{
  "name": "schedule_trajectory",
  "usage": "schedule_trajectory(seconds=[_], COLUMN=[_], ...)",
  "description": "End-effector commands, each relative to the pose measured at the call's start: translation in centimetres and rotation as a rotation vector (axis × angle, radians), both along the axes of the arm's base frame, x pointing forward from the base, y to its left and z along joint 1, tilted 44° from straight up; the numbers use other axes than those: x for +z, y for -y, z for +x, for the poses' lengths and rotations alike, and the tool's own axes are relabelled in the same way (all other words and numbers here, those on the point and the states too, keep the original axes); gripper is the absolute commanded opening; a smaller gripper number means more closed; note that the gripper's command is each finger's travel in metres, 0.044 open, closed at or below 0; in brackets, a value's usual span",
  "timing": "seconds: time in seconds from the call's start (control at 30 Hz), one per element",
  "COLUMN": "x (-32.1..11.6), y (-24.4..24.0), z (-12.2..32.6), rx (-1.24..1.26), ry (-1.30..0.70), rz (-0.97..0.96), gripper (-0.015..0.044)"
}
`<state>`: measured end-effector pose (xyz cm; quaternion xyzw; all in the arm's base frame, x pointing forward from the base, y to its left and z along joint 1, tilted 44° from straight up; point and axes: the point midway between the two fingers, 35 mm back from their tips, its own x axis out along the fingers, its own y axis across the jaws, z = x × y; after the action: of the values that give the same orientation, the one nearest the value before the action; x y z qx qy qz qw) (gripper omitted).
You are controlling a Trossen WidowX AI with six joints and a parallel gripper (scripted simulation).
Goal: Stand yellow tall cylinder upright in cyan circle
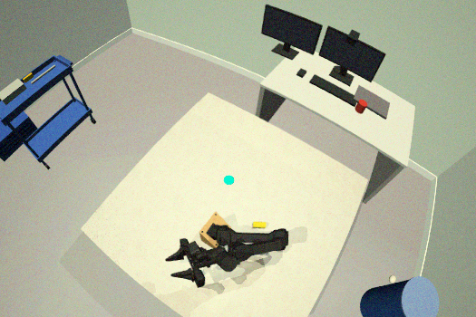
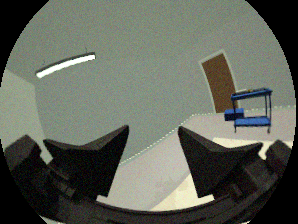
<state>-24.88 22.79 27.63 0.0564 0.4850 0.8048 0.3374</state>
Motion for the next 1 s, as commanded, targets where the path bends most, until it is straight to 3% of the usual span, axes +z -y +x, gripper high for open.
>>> schedule_trajectory(seconds=[0.0,0.5,0.97], x=[-0.9,-5.0,-8.4], y=[-3.0,-9.3,-8.7], z=[2.9,16.0,29.3], rx=[-0.149,-0.658,-1.115], ry=[0.040,0.178,0.277], rz=[-0.038,-0.216,-0.422], gripper=[0.0309,0.0309,0.0309])
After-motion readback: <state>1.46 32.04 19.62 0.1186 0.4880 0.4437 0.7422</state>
